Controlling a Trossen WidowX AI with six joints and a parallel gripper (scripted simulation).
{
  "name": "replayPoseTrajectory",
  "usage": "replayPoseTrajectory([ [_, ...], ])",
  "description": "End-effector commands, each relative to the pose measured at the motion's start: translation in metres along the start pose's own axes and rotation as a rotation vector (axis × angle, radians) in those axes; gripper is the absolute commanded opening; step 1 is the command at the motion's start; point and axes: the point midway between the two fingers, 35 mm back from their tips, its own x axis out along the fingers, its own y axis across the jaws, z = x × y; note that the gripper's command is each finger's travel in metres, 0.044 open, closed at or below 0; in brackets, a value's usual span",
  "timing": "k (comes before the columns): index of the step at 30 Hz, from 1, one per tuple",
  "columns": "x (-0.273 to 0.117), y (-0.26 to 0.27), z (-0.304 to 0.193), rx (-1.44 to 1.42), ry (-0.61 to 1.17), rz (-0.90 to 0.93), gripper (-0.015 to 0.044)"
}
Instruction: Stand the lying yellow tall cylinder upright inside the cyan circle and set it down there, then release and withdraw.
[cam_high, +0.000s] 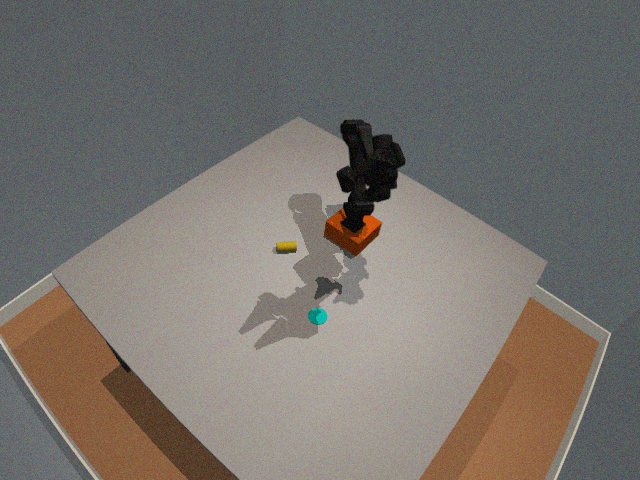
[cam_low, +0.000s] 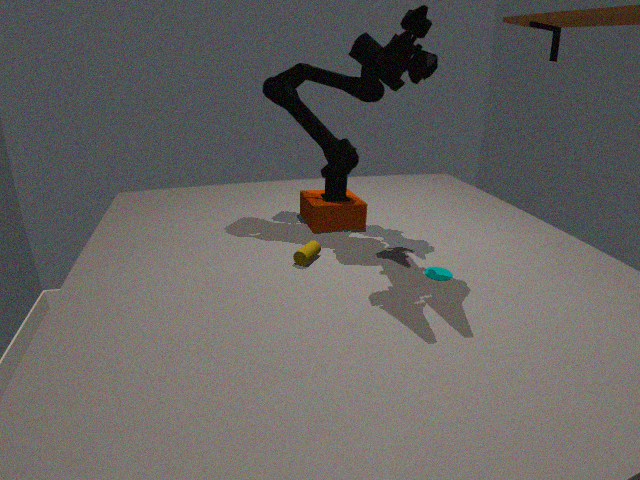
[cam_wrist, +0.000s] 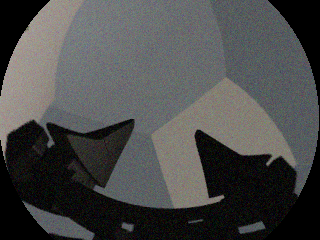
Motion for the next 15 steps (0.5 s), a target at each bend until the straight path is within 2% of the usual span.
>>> replayPoseTrajectory([
  [1, 0.001, 0.000, 0.001, 0.001, -0.002, 0.001, 0.0374],
  [4, 0.012, 0.007, 0.016, 0.017, -0.038, 0.022, 0.0309],
  [15, 0.056, 0.088, 0.070, 0.172, -0.186, 0.295, 0.0309],
])
